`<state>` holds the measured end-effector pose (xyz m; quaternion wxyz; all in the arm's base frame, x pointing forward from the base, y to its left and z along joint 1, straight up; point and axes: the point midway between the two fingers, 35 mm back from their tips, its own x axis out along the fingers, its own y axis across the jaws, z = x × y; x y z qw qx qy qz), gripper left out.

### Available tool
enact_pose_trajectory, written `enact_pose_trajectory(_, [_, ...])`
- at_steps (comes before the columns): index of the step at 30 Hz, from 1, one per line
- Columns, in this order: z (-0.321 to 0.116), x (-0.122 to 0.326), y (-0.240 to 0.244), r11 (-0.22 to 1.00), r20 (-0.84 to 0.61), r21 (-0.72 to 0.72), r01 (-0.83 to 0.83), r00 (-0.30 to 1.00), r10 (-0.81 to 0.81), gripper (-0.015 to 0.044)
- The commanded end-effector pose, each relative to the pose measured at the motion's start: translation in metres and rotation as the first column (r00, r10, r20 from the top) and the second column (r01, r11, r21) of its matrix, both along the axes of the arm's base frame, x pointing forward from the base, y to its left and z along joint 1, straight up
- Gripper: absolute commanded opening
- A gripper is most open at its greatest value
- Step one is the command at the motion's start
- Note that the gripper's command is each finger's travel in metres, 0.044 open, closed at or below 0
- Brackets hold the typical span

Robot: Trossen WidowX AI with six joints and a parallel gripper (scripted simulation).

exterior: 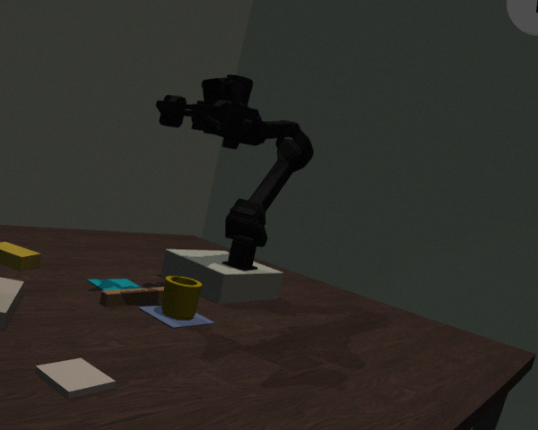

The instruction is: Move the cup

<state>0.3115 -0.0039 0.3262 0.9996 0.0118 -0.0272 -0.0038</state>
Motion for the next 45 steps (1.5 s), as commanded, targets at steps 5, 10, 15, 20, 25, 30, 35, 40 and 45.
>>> enact_pose_trajectory(5, [-0.069,0.023,0.007,0.966,-0.329,0.252,0.056,0.944,0.031,0.0269])
enact_pose_trajectory(10, [-0.154,0.021,0.016,0.841,-0.693,0.423,0.337,0.718,0.062,0.0166])
enact_pose_trajectory(15, [-0.213,-0.005,0.026,0.696,-0.903,0.353,0.625,0.423,0.077,0.0166])
enact_pose_trajectory(20, [-0.253,-0.045,0.033,0.516,-0.995,0.095,0.851,0.072,0.063,0.0166])
enact_pose_trajectory(25, [-0.258,-0.054,0.040,0.477,-0.998,0.030,0.878,0.003,0.057,0.0166])
enact_pose_trajectory(30, [-0.258,-0.054,0.040,0.477,-0.998,0.030,0.878,0.003,0.057,0.0166])
enact_pose_trajectory(35, [-0.258,-0.053,0.044,0.477,-0.998,0.030,0.878,0.003,0.058,0.0166])
enact_pose_trajectory(40, [-0.261,-0.053,0.044,0.477,-0.998,0.030,0.878,0.003,0.058,0.0166])
enact_pose_trajectory(45, [-0.269,-0.052,0.044,0.477,-0.998,0.031,0.878,0.003,0.058,0.0166])
